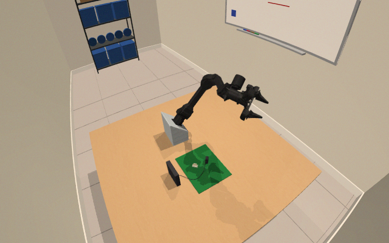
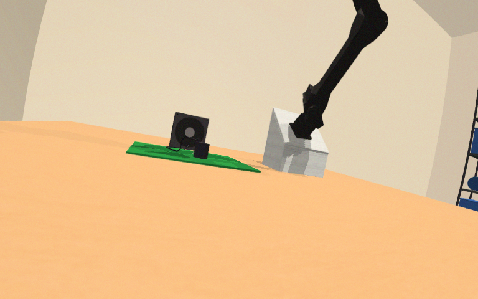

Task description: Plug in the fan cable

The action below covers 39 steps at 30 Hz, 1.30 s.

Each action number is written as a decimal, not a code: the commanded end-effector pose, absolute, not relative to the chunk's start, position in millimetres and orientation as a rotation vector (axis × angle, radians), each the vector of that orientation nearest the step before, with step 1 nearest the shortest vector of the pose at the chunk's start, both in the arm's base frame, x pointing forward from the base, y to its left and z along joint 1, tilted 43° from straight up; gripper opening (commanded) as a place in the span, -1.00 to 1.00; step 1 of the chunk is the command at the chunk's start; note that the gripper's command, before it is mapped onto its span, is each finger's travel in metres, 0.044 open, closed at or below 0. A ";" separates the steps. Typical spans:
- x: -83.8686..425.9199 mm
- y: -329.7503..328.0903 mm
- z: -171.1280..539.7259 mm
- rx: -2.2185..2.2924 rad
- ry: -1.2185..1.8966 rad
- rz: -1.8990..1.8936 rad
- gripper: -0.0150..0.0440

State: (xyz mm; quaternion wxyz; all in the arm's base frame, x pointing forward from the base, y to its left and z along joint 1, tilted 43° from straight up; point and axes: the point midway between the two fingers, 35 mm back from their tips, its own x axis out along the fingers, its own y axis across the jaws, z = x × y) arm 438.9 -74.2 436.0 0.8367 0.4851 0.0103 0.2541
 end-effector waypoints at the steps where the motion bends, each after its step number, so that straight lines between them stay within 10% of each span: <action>1: 463.4 -90.4 363.8 0.629 0.115 0.388 1.00; 39: 377.4 -65.8 122.8 -1.021 0.408 1.115 1.00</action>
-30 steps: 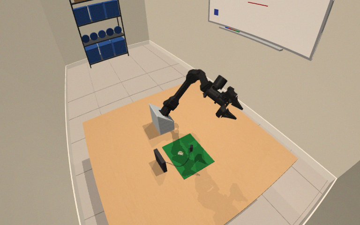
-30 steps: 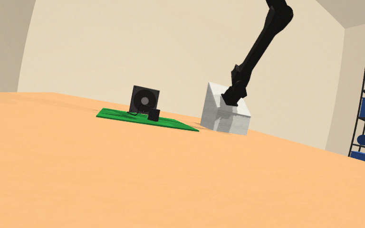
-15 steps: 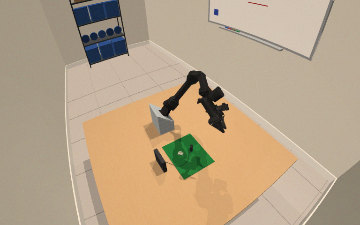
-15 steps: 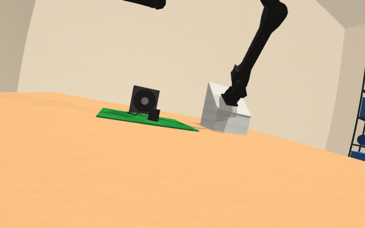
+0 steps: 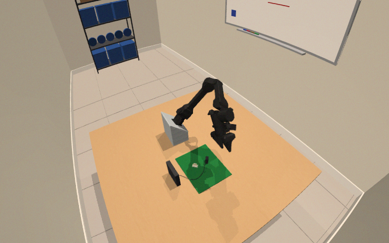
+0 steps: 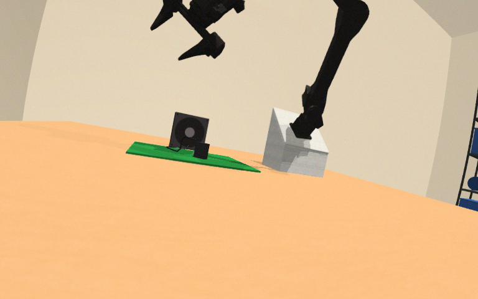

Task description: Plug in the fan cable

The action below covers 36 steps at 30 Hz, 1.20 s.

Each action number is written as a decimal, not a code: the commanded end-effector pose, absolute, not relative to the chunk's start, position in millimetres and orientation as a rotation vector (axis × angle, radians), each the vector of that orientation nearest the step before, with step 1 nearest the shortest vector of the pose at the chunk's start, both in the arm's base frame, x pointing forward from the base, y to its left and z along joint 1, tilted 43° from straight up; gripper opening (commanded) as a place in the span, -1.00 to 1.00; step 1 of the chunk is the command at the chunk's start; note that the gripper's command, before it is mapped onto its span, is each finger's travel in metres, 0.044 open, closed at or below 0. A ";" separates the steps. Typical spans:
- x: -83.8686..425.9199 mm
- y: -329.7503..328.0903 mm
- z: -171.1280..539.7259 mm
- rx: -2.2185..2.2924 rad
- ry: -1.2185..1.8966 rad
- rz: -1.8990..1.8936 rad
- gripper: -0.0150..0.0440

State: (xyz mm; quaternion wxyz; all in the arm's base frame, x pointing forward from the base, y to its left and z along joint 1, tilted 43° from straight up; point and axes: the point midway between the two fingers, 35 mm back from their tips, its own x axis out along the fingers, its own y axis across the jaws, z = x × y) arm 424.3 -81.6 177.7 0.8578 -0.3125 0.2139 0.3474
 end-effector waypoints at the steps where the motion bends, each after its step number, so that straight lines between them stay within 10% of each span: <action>1: 372.1 -63.7 119.3 -1.054 0.389 1.158 1.00; 36: 319.8 22.1 32.2 -1.332 -0.015 1.621 1.00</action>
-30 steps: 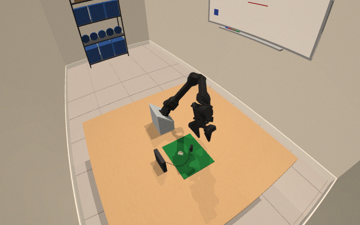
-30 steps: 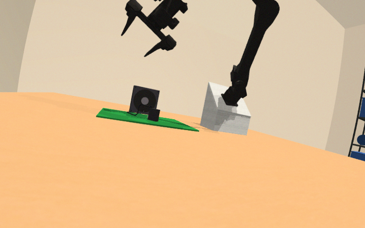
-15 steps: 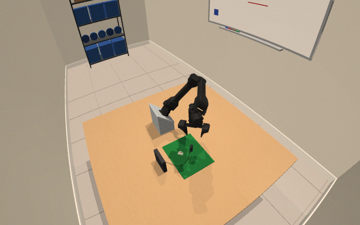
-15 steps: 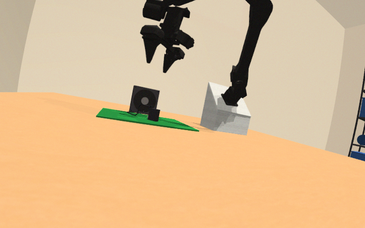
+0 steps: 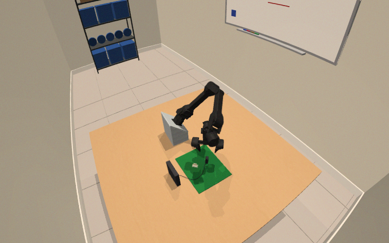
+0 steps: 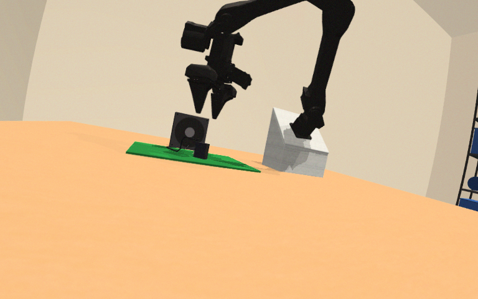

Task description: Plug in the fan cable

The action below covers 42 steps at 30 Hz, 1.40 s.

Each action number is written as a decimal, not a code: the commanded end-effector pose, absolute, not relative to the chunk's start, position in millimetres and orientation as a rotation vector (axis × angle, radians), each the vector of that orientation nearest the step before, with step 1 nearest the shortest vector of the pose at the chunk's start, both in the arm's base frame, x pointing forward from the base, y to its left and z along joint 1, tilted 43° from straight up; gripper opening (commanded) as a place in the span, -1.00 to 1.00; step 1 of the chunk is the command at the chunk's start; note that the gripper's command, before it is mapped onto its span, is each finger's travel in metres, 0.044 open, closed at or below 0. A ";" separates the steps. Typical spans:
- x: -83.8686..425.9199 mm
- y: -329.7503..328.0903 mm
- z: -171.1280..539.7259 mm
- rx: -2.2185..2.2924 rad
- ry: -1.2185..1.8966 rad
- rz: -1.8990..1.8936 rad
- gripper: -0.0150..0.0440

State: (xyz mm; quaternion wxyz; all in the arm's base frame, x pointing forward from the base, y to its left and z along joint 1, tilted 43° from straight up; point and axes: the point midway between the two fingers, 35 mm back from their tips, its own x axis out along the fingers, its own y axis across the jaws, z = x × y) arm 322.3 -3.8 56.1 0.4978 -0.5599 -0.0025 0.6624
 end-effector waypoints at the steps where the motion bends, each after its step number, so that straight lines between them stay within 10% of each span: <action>1: 319.4 27.7 27.2 -1.331 -0.017 1.621 1.00; 42: 324.0 63.9 -10.8 -1.329 -0.020 1.620 1.00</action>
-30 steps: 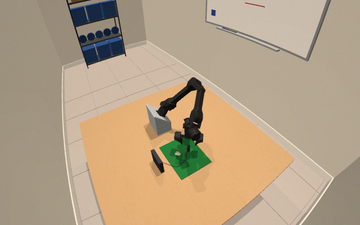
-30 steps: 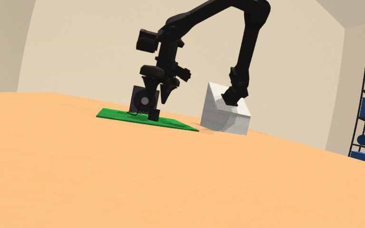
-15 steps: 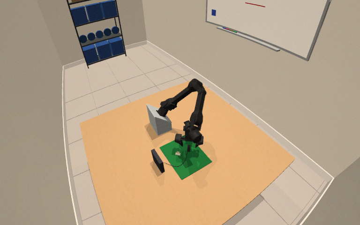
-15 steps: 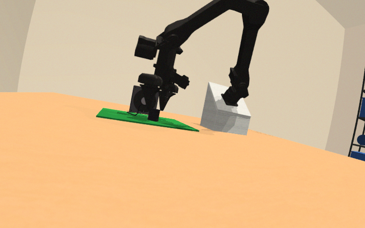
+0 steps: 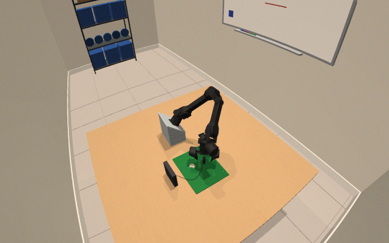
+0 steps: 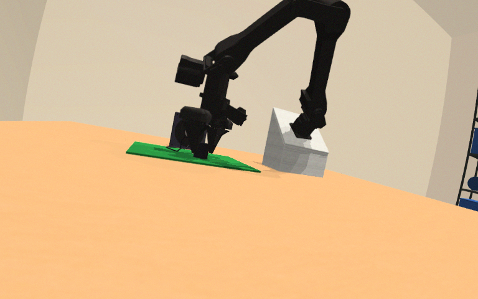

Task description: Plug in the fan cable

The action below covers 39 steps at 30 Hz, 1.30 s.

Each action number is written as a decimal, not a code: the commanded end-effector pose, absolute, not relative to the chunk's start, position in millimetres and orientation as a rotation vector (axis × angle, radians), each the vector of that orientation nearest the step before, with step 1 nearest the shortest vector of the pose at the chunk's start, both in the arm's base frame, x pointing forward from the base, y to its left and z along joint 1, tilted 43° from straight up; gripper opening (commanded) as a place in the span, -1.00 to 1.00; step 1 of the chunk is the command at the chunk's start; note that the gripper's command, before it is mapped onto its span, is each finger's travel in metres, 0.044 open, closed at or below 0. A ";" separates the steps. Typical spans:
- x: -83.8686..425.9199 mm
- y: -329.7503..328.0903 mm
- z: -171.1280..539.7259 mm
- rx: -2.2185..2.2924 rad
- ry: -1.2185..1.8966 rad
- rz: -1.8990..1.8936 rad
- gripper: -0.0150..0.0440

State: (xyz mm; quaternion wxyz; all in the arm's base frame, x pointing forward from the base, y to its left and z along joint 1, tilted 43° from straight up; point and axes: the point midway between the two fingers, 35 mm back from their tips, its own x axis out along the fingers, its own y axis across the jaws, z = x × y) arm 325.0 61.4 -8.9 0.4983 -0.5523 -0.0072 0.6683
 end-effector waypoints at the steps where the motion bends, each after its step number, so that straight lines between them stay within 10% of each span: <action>1: 324.0 63.9 -10.8 -1.329 -0.020 1.620 1.00; 17: 324.8 61.8 -9.4 -1.336 -0.017 1.618 -0.42; 39: 320.4 16.1 14.8 -1.108 0.214 1.556 -0.49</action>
